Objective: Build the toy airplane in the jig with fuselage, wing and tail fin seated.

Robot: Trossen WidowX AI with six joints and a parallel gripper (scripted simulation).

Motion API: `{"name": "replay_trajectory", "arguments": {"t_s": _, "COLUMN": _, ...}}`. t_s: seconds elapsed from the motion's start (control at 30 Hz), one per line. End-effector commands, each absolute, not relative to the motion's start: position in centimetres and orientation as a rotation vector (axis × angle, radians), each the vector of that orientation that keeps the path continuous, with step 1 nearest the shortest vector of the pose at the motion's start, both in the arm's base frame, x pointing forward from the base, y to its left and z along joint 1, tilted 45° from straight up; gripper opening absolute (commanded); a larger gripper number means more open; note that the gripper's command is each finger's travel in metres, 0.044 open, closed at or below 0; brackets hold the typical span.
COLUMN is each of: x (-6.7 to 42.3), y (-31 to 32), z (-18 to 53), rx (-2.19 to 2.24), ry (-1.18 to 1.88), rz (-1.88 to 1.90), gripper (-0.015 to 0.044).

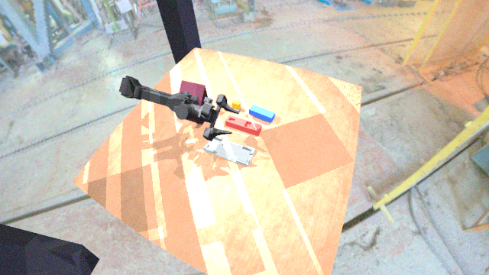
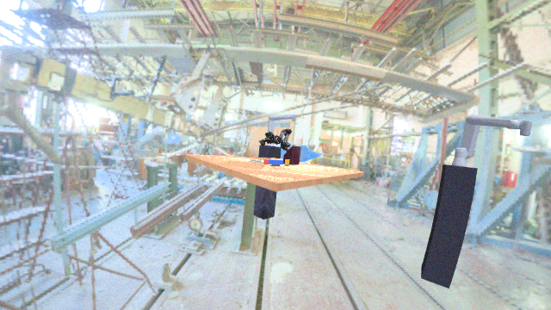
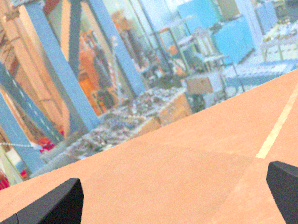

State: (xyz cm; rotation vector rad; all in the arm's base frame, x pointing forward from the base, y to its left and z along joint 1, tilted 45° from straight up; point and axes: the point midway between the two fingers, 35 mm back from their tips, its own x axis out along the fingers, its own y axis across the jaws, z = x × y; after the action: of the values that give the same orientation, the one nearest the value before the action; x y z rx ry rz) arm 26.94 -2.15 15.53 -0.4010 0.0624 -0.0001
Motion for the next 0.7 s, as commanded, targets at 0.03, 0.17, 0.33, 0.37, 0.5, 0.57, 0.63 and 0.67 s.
{"name": "replay_trajectory", "arguments": {"t_s": 0.03, "x": 27.1, "y": -2.1, "z": 15.4, "rx": -0.393, "ry": 0.074, "rz": 0.001, "gripper": 0.044}}
{"name": "replay_trajectory", "arguments": {"t_s": 0.17, "x": 29.0, "y": -1.6, "z": 12.4, "rx": -0.244, "ry": 0.321, "rz": 0.009, "gripper": 0.044}}
{"name": "replay_trajectory", "arguments": {"t_s": 0.33, "x": 30.3, "y": -0.2, "z": 7.7, "rx": -0.111, "ry": 0.691, "rz": -0.043, "gripper": 0.044}}
{"name": "replay_trajectory", "arguments": {"t_s": 0.37, "x": 30.3, "y": 0.1, "z": 6.9, "rx": -0.099, "ry": 0.762, "rz": -0.062, "gripper": 0.044}}
{"name": "replay_trajectory", "arguments": {"t_s": 0.5, "x": 29.8, "y": 1.3, "z": 4.0, "rx": -0.1, "ry": 1.024, "rz": -0.163, "gripper": 0.044}}
{"name": "replay_trajectory", "arguments": {"t_s": 0.57, "x": 29.3, "y": 1.8, "z": 2.9, "rx": -0.131, "ry": 1.139, "rz": -0.228, "gripper": 0.044}}
{"name": "replay_trajectory", "arguments": {"t_s": 0.63, "x": 28.8, "y": 2.3, "z": 2.1, "rx": -0.181, "ry": 1.239, "rz": -0.299, "gripper": 0.044}}
{"name": "replay_trajectory", "arguments": {"t_s": 0.67, "x": 28.5, "y": 2.5, "z": 1.7, "rx": -0.214, "ry": 1.283, "rz": -0.336, "gripper": 0.044}}
